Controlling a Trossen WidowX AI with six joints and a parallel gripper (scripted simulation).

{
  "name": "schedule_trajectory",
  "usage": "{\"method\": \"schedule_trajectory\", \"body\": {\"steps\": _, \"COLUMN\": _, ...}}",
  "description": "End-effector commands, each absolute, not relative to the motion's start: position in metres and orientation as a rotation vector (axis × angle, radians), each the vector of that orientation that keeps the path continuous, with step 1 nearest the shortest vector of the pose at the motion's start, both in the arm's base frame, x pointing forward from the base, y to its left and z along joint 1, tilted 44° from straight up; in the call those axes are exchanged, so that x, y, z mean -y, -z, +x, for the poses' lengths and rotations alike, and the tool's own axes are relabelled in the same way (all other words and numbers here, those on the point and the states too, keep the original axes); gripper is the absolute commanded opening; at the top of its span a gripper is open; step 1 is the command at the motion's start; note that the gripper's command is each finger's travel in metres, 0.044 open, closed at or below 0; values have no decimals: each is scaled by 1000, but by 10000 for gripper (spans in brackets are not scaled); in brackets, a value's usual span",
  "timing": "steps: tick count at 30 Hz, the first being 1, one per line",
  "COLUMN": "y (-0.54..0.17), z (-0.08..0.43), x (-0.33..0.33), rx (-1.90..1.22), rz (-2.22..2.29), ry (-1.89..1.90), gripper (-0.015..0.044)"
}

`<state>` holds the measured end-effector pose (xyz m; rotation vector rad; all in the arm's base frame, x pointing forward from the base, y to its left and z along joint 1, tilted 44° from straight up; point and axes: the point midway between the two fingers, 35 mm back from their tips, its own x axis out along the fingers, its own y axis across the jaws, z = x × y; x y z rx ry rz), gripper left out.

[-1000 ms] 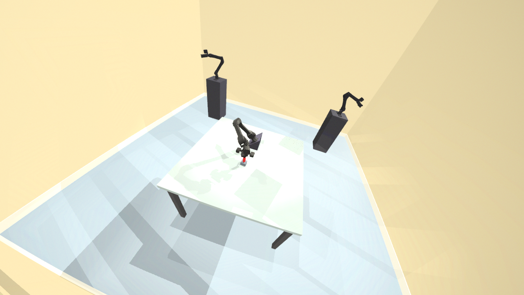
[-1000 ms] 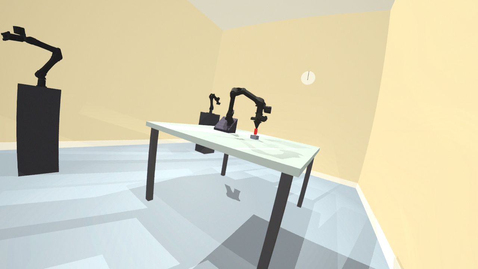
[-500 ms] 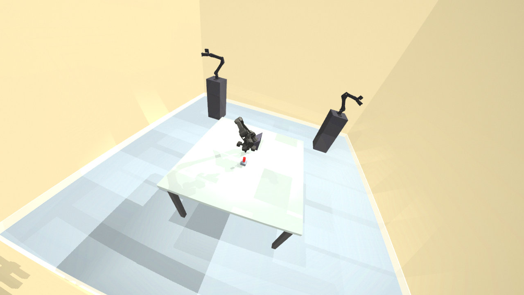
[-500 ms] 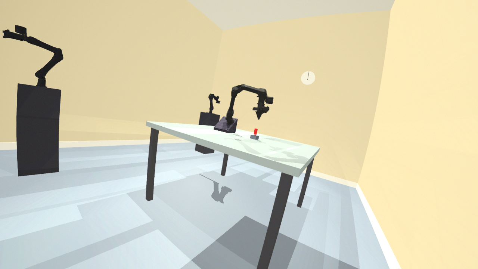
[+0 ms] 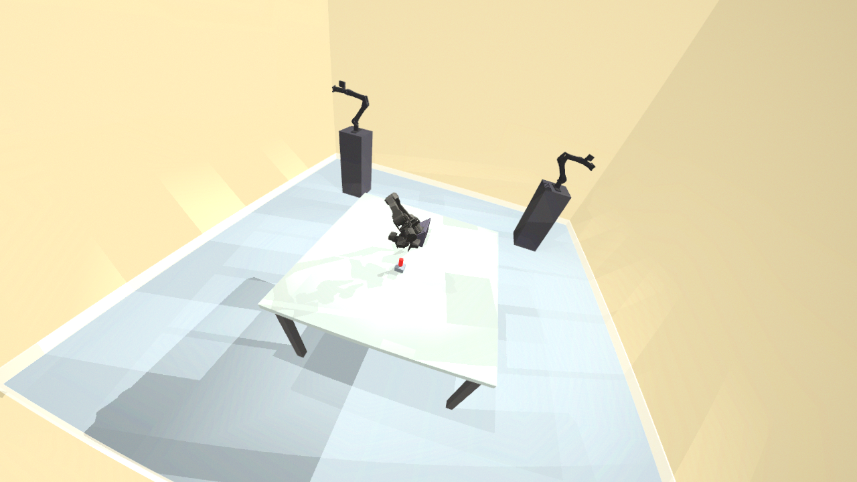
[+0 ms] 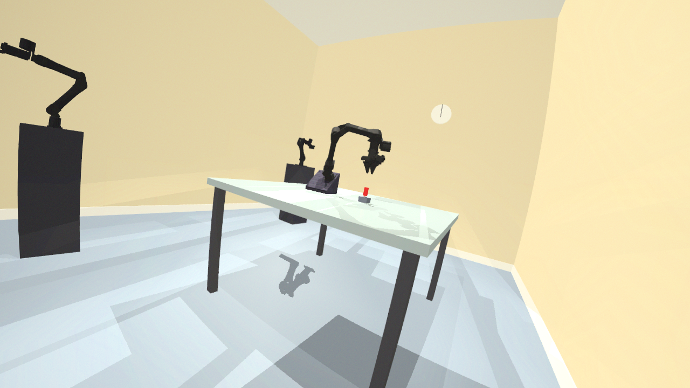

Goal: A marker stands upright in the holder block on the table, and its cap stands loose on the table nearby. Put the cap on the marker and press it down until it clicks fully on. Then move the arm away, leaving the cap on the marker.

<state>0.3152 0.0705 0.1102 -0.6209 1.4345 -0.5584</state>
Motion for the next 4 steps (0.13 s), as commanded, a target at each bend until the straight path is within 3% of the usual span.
{"method": "schedule_trajectory", "body": {"steps": 1, "y": -110, "z": 315, "x": -71, "rx": -1435, "rz": -614, "ry": 560, "gripper": 420}}
{"method": "schedule_trajectory", "body": {"steps": 4, "y": -110, "z": 315, "x": -71, "rx": -1435, "rz": -614, "ry": 560, "gripper": 440}}
